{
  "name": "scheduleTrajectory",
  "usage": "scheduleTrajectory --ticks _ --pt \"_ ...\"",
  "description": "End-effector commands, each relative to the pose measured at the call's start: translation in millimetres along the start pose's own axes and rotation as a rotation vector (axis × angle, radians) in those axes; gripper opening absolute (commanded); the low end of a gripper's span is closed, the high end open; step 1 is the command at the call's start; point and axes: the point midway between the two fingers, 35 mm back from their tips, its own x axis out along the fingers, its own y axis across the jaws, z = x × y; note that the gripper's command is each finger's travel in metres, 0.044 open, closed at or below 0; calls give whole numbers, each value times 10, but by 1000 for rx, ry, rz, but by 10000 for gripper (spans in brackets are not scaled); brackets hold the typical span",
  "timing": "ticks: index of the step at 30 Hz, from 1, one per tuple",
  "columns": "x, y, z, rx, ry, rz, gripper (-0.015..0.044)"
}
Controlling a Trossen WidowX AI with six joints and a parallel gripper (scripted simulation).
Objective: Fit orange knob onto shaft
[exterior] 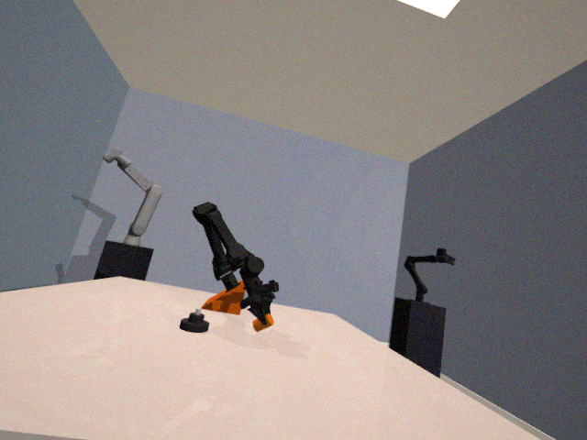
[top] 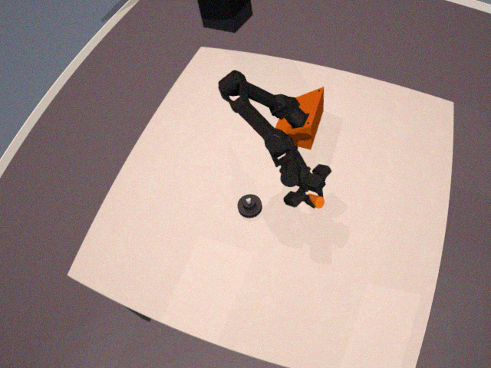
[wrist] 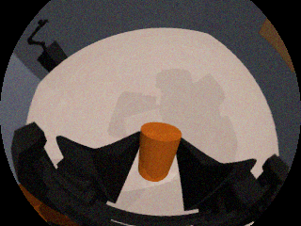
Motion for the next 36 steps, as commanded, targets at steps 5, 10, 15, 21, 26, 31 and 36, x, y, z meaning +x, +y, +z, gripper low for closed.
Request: scheduleTrajectory --ticks 5,10,15,21,26,31,36 --pt "-52 8 -68 -2 -118 3 180" --pt "-77 9 -107 -3 -186 4 180" --pt "-99 10 -148 -3 -253 6 180" --pt "-122 11 -197 -4 -332 7 180" --pt "-138 13 -240 -4 -398 9 180" --pt "-152 15 -286 -4 -468 10 180" --pt "-165 18 -336 -5 -544 12 180"
